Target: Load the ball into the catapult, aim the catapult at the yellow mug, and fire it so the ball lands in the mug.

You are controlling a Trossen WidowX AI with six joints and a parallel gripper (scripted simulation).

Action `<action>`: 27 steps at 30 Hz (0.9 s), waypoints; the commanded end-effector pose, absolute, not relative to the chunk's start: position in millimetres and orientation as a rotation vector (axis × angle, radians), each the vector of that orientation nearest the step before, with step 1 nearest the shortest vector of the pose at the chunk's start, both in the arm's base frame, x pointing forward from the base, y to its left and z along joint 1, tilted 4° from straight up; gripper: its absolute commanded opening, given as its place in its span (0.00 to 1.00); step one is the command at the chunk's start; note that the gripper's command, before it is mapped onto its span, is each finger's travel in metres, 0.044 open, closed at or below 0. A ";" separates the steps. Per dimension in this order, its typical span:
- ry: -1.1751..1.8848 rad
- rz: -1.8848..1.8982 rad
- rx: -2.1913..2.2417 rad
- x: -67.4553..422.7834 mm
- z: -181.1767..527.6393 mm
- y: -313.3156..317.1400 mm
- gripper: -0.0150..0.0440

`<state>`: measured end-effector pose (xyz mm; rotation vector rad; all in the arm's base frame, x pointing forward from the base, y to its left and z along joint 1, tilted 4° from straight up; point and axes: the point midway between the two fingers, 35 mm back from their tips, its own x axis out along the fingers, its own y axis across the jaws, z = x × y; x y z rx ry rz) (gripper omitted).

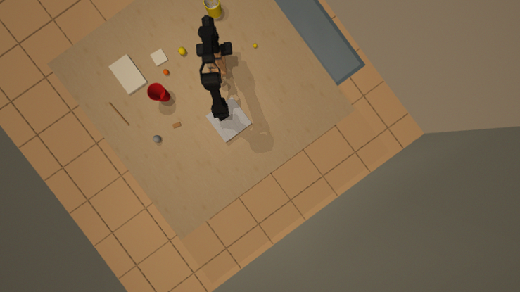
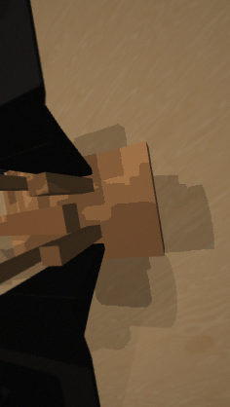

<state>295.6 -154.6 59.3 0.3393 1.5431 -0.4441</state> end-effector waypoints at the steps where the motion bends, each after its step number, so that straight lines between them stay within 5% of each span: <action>1: 1.545 -0.447 0.339 295.3 52.8 -155.4 0.25; 22: 1.541 -0.449 0.344 294.5 33.5 -156.4 0.25; 27: 1.541 -0.449 0.344 294.5 33.5 -156.4 0.48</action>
